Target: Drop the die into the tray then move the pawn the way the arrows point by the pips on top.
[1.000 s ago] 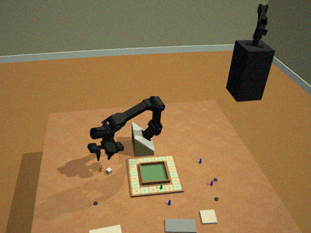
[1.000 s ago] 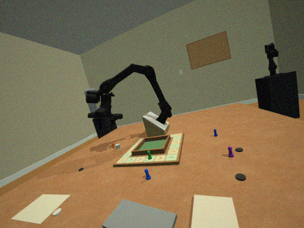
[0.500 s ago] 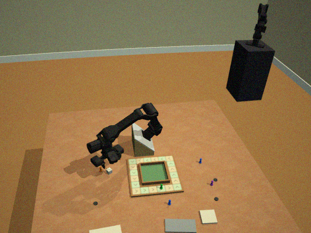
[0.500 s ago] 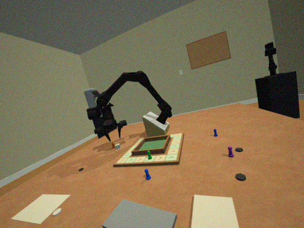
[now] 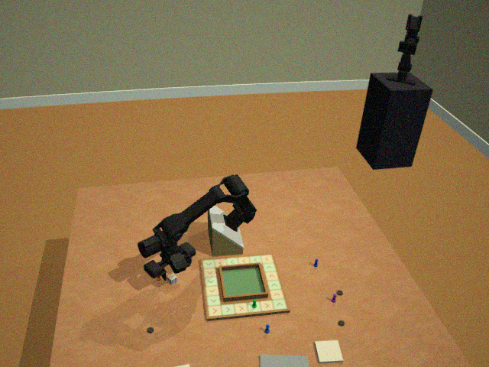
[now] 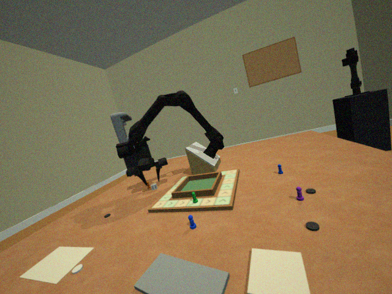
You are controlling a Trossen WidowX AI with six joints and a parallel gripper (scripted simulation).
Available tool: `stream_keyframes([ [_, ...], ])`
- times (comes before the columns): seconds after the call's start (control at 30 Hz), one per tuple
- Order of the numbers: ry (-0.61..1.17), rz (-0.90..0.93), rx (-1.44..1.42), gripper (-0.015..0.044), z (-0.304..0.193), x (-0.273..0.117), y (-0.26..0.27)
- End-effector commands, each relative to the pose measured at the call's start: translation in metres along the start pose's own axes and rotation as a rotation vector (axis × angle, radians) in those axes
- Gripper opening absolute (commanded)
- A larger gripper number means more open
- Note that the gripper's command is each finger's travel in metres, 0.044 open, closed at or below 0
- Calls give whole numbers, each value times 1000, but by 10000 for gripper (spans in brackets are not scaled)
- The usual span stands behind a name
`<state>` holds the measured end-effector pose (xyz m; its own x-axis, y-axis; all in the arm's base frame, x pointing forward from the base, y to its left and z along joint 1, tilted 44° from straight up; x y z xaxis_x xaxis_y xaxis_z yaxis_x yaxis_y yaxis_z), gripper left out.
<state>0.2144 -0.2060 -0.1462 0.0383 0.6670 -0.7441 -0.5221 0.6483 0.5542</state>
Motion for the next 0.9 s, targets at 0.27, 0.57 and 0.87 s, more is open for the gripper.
stream_keyframes([
  [0.27,-4,3,5,275,0,20,1],
  [0.57,-4,3,5,111,0,21,1],
  [0.87,-4,3,5,0,0,17,0],
])
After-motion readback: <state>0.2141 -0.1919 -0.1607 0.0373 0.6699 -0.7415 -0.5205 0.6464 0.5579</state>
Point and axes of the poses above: the point midway between the two fingers, 35 mm back from their tips, its own x axis out along the fingers, its own y axis across the jaws, z = x × y, the point moved 3 cm from there along -x, back along the fingers, and after that the axes turned 1 degree about x, right-handed, at the moved point
